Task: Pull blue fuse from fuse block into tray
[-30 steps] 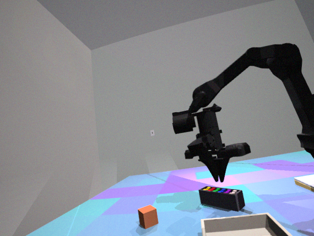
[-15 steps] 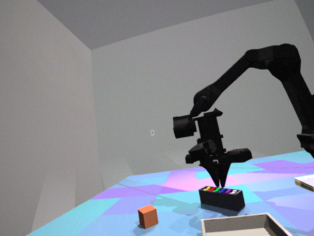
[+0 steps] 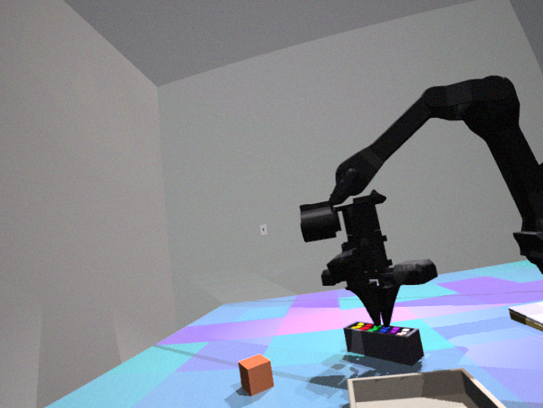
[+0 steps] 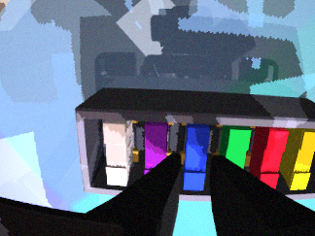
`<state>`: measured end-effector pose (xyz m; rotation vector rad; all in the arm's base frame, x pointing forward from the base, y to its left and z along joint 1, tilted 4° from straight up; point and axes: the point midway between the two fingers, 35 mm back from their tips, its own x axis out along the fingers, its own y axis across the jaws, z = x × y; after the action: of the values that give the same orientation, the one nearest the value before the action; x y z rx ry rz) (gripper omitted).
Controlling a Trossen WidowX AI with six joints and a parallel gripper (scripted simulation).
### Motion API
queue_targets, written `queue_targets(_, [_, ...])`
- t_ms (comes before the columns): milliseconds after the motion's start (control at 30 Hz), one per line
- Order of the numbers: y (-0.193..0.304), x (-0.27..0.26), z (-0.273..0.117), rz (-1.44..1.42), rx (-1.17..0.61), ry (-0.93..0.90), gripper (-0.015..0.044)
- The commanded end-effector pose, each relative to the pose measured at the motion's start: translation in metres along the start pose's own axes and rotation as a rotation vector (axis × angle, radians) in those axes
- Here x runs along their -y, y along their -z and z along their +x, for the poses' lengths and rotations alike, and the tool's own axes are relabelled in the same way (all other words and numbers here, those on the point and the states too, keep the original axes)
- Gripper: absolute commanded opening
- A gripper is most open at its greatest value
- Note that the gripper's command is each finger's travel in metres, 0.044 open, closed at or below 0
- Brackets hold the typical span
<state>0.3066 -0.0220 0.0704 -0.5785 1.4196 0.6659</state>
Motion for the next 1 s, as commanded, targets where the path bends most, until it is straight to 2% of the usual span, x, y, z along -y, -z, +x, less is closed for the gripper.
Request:
queue_targets(0, [0.0003,0.0004,0.0017,0.005,-0.002,0.003,0.0060])
queue_targets(533, [0.0004,0.0004,0.0102,0.005,-0.002,0.003,0.0060])
queue_targets(833, [-0.0001,0.0001,0.0091,0.000,0.000,0.000,0.0000])
queue_targets(967, [-0.0001,0.0001,0.0091,0.000,0.000,0.000,0.0000])
